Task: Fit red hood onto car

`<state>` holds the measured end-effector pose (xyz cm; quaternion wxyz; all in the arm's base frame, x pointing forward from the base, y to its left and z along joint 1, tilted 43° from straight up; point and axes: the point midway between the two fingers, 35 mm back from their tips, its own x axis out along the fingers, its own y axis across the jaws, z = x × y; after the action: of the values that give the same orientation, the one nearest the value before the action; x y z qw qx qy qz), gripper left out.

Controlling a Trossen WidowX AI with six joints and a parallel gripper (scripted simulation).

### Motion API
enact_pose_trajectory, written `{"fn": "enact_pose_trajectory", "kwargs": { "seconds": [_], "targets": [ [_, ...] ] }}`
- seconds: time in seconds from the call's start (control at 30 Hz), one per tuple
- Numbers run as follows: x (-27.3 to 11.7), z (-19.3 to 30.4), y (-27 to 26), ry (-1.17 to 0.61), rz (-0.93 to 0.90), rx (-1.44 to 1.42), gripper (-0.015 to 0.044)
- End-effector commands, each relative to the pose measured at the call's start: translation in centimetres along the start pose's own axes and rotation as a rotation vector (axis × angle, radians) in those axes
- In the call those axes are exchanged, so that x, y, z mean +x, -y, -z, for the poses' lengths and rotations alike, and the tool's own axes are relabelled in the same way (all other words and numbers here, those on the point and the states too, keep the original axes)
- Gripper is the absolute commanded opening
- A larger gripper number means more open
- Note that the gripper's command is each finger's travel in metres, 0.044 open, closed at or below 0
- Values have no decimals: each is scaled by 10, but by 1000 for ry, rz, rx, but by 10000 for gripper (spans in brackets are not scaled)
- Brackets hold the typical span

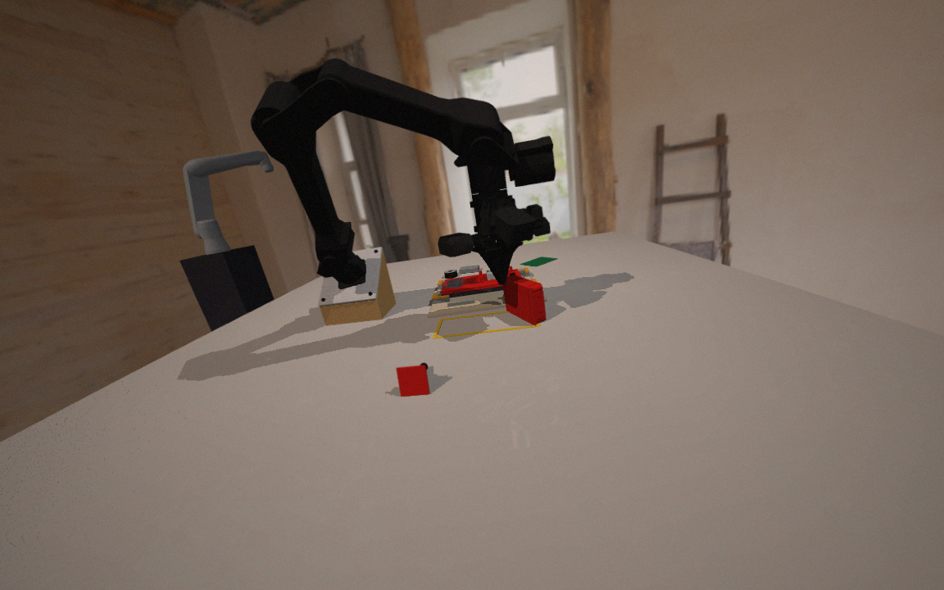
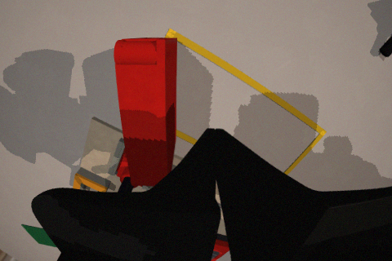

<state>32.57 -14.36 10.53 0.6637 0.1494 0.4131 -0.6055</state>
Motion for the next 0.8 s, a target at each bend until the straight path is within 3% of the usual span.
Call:
{"fn": "enact_pose_trajectory", "kwargs": {
  "seconds": [0.0,0.77],
  "targets": [
    [18,0,3,0,11,-3,0],
    [21,-1,-6,0,11,-3,0]
  ]
}}
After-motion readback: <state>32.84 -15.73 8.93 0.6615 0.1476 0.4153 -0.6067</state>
